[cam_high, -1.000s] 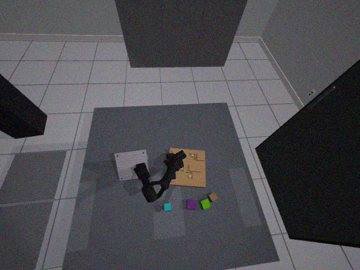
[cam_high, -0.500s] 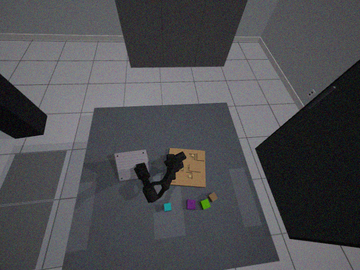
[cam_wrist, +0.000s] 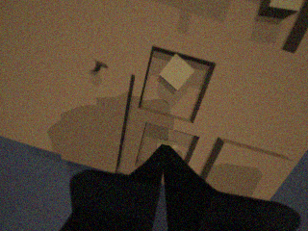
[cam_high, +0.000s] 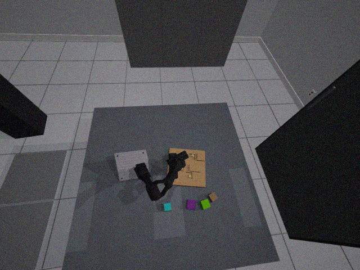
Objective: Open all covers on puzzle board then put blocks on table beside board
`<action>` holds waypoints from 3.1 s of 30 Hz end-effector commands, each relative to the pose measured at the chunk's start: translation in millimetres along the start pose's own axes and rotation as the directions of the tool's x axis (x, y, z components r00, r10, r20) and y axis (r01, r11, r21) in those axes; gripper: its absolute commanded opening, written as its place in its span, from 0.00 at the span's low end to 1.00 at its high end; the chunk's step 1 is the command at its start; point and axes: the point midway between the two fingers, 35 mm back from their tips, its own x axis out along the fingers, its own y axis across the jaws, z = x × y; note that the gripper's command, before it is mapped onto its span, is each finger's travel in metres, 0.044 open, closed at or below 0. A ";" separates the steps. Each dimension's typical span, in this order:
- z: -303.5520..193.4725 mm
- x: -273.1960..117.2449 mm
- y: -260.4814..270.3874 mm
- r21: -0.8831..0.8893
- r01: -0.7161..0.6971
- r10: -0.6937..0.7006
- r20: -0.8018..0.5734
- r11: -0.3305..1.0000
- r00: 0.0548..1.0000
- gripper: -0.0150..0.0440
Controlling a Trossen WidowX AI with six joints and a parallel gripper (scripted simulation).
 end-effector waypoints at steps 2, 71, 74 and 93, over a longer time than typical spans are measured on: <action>2.4 1.9 1.3 -0.004 0.005 -0.005 -0.001 1.000 1.000 0.25; -1.9 -57.0 2.0 1.000 0.002 -0.002 -0.002 -0.018 1.000 0.50; -1.7 -49.7 1.8 1.000 0.002 -0.002 -0.002 -0.018 1.000 0.50; -2.8 -28.3 -0.3 1.000 0.001 -0.004 -0.001 -0.018 1.000 0.50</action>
